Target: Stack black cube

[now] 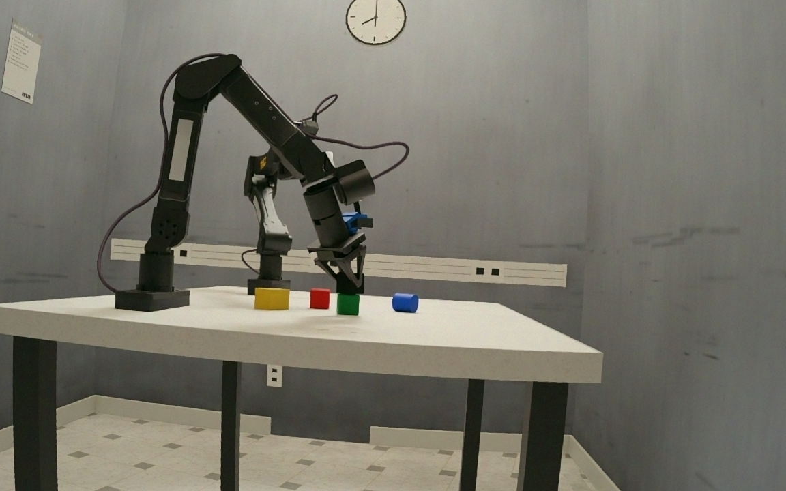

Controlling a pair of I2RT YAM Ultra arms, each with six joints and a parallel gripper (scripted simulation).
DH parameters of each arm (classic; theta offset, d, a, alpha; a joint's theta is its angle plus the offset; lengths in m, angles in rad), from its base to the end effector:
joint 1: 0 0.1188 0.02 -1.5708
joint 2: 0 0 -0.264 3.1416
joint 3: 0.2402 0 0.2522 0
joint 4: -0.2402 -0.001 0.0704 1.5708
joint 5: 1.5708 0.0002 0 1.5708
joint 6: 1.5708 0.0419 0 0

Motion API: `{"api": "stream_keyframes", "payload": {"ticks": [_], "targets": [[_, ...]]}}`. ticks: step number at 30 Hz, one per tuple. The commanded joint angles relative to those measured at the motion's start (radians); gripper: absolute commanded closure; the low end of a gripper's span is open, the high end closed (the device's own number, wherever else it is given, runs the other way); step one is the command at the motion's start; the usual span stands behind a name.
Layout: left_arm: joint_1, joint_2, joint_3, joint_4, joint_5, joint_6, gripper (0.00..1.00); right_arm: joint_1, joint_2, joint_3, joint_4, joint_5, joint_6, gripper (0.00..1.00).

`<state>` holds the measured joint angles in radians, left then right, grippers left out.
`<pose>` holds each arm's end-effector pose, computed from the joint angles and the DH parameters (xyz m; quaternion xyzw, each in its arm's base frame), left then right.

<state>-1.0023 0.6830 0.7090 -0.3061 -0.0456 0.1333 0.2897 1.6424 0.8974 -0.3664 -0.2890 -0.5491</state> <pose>0.0920 -0.1386 0.3205 0.4180 0.6807 -0.2366 0.5531 0.2919 0.1005 0.1610 -0.4223 0.8667 0.1099 0.2416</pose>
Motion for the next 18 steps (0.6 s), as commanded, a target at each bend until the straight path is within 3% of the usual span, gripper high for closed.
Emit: {"api": "stream_keyframes", "payload": {"ticks": [1, 11, 14, 18], "targets": [[0.004, 0.002, 0.001, 0.024, 0.004, 0.001, 0.00, -0.008, 0.003, -0.002, -0.001, -0.019, -0.004, 0.65], [0.004, 0.002, 0.001, 0.024, 0.004, 0.001, 0.00, -0.008, -0.002, 0.007, -0.020, -0.019, -0.004, 0.65], [0.004, 0.002, 0.001, 0.024, 0.004, 0.001, 0.00, -0.005, -0.016, 0.012, -0.023, -0.019, 0.000, 0.37], [0.004, 0.002, 0.001, 0.024, 0.004, 0.001, 0.00, 0.006, -0.035, 0.019, -0.024, -0.019, 0.013, 0.36]]}}
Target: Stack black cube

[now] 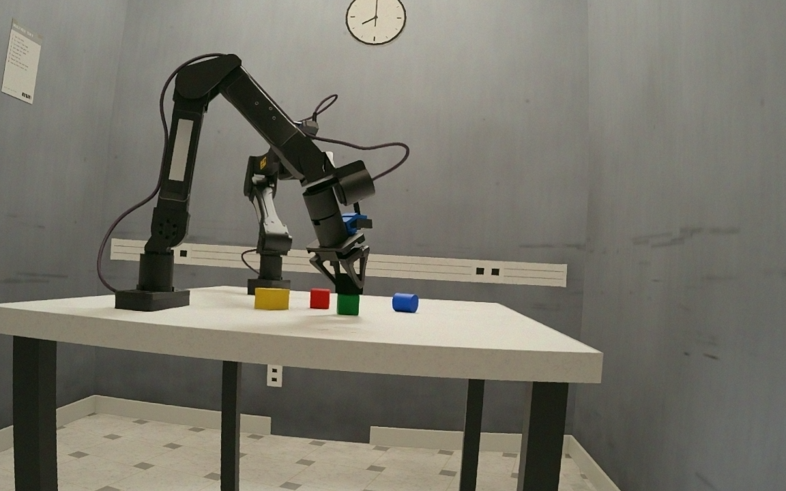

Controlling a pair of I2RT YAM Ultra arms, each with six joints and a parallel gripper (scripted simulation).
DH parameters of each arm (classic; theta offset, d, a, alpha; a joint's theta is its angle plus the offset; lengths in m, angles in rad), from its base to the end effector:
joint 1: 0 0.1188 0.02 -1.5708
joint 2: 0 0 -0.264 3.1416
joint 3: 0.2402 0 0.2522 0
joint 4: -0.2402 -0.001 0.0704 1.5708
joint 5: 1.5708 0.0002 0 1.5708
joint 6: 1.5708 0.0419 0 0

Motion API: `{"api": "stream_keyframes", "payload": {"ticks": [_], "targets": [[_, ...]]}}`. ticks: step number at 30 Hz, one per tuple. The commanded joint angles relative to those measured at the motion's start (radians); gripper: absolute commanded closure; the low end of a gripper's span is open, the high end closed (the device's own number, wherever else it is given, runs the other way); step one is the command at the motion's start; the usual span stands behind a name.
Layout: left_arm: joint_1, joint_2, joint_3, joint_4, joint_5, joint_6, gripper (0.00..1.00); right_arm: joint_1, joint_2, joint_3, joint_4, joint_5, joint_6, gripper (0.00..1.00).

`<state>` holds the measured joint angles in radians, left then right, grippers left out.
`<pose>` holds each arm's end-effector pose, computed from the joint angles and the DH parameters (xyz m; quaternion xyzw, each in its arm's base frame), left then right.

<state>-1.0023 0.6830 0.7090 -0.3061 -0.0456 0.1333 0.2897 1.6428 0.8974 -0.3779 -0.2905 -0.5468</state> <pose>0.0920 -0.1386 0.3205 0.4180 0.6807 -0.2366 0.5531 0.2908 0.1003 0.1603 -0.4212 0.8686 0.1118 0.2358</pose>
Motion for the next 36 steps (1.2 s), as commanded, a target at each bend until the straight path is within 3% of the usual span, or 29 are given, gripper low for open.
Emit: {"api": "stream_keyframes", "payload": {"ticks": [1, 15, 18, 19, 26, 36], "targets": [[0.004, 0.002, 0.001, 0.024, 0.004, 0.001, 0.00, 0.009, -0.040, 0.020, -0.013, -0.017, 0.012, 0.36], [0.004, 0.002, 0.001, 0.024, 0.004, 0.001, 0.00, -0.015, -0.103, 0.032, -0.071, -0.022, -0.012, 0.36], [0.004, 0.002, 0.001, 0.024, 0.004, 0.001, 0.00, -0.024, -0.128, 0.039, -0.104, -0.026, -0.020, 0.02], [0.004, 0.002, 0.001, 0.024, 0.004, 0.001, 0.00, -0.030, -0.144, 0.043, -0.126, -0.028, -0.025, 0.00], [0.004, 0.002, 0.001, 0.024, 0.004, 0.001, 0.00, -0.066, -0.226, 0.080, -0.252, -0.043, -0.058, 0.00], [0.004, 0.002, 0.001, 0.024, 0.004, 0.001, 0.00, -0.076, -0.177, 0.079, -0.259, -0.029, -0.036, 0.00]]}}
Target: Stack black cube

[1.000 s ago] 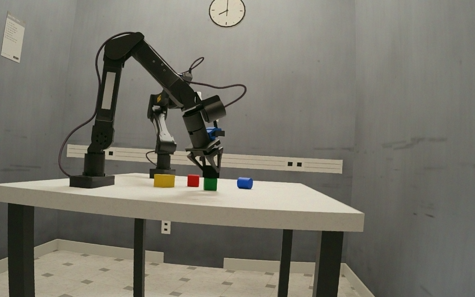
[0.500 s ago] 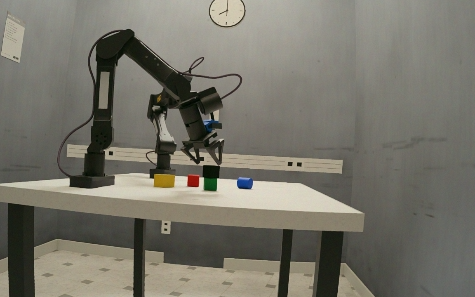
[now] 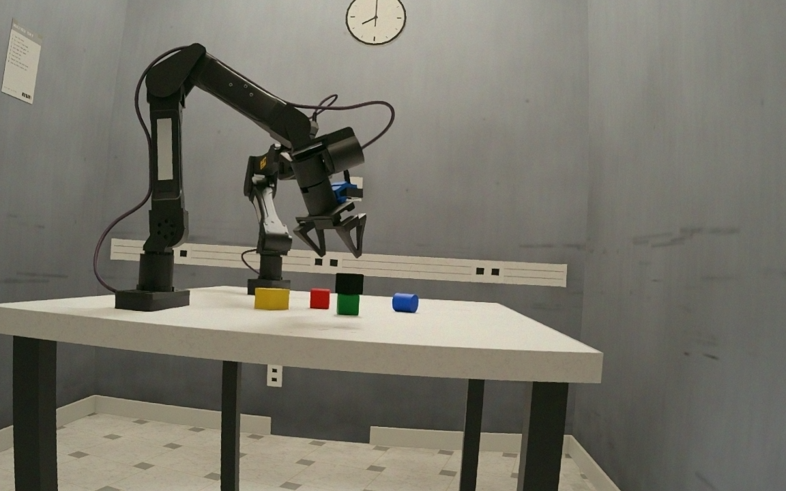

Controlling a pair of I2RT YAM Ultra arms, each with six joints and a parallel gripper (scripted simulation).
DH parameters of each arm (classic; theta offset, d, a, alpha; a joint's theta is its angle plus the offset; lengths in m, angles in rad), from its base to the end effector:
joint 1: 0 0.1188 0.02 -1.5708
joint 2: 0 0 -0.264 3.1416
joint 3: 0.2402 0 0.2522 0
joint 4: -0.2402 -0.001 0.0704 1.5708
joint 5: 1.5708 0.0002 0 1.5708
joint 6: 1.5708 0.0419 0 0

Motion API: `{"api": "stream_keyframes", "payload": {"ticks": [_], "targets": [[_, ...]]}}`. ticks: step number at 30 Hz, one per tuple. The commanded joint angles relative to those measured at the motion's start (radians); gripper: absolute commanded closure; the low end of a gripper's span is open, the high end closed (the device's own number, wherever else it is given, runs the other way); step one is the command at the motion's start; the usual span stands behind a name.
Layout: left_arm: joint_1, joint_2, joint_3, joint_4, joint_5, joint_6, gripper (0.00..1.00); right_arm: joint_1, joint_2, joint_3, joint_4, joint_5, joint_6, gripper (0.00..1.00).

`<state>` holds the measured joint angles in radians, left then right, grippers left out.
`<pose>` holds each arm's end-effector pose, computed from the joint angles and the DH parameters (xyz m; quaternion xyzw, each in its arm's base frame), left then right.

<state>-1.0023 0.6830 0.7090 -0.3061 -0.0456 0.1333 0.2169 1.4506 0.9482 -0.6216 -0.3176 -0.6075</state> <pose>0.0920 -0.1386 0.3205 0.4180 0.6807 -0.2366 0.5531 0.2698 0.0739 0.2161 -0.4178 0.8682 0.1088 0.2445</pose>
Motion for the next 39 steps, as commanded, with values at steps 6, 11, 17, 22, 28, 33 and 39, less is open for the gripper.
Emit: {"api": "stream_keyframes", "payload": {"ticks": [6, 11, 17, 22, 28, 33, 39], "targets": [[0.004, 0.002, 0.001, 0.024, 0.004, 0.001, 0.00, 0.019, -0.019, 0.008, -0.006, 0.057, 0.163, 0.00], [0.004, 0.002, 0.001, 0.024, 0.004, 0.001, 0.00, 0.081, -0.068, -0.024, -0.019, 0.158, 0.435, 0.00], [0.004, 0.002, 0.001, 0.024, 0.004, 0.001, 0.00, 0.163, -0.099, -0.002, -0.039, 0.257, 0.644, 0.00], [0.004, 0.002, 0.001, 0.024, 0.004, 0.001, 0.00, 0.191, -0.096, 0.009, -0.051, 0.285, 0.683, 0.00], [0.004, 0.002, 0.001, 0.024, 0.004, 0.001, 0.00, 0.195, -0.094, 0.013, -0.040, 0.277, 0.668, 0.00], [0.004, 0.002, 0.001, 0.024, 0.004, 0.001, 0.00, 0.195, -0.094, 0.013, -0.040, 0.277, 0.668, 0.00], [0.004, 0.002, 0.001, 0.024, 0.004, 0.001, 0.00, 0.195, -0.094, 0.013, -0.040, 0.277, 0.668, 0.00]]}}
